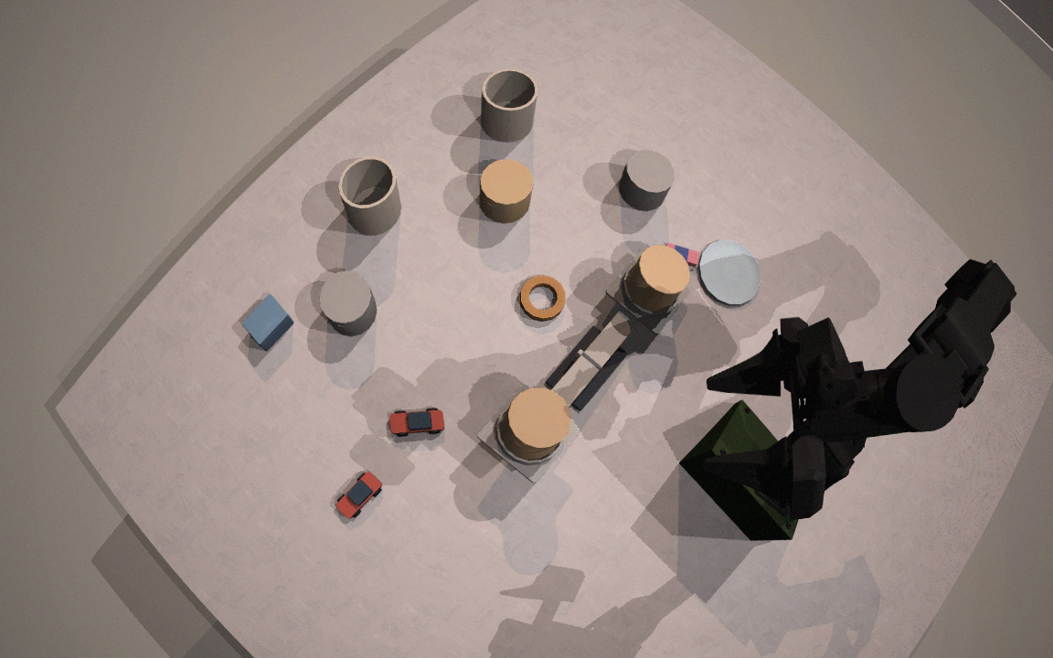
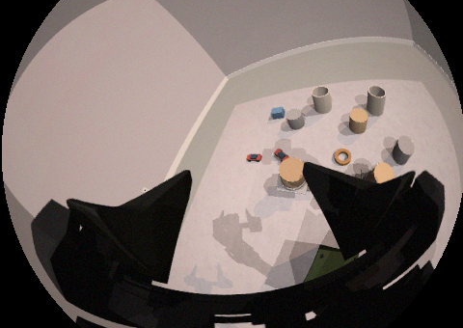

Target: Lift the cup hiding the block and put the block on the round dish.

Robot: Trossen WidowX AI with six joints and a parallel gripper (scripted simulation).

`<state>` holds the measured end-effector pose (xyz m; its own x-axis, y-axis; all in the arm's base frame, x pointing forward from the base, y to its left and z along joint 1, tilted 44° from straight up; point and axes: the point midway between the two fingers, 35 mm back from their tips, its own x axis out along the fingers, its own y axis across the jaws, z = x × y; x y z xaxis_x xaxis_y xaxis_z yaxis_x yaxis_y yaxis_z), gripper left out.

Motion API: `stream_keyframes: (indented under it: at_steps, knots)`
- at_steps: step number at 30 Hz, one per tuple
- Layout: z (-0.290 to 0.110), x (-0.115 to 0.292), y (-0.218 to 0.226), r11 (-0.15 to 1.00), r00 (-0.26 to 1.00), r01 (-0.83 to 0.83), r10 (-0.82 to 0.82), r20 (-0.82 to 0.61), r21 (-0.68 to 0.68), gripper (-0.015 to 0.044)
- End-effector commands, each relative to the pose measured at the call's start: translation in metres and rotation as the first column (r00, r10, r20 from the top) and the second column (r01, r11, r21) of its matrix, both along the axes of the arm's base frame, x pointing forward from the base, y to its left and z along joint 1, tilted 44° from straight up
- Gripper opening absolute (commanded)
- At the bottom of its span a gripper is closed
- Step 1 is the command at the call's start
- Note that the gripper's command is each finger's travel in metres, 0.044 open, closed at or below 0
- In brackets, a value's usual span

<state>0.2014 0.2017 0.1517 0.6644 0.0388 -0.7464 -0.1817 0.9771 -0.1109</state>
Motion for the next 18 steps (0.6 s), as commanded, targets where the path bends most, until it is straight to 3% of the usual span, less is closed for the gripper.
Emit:
stream_keyframes:
  at_steps: [1,18]
  knots:
    - [-0.020,0.001,-0.025,0.990,0.997,0.075,-0.077,-0.010,-0.116,0.0440]
    - [-0.060,-0.007,-0.124,0.779,0.958,0.266,-0.281,0.064,-0.568,0.0440]
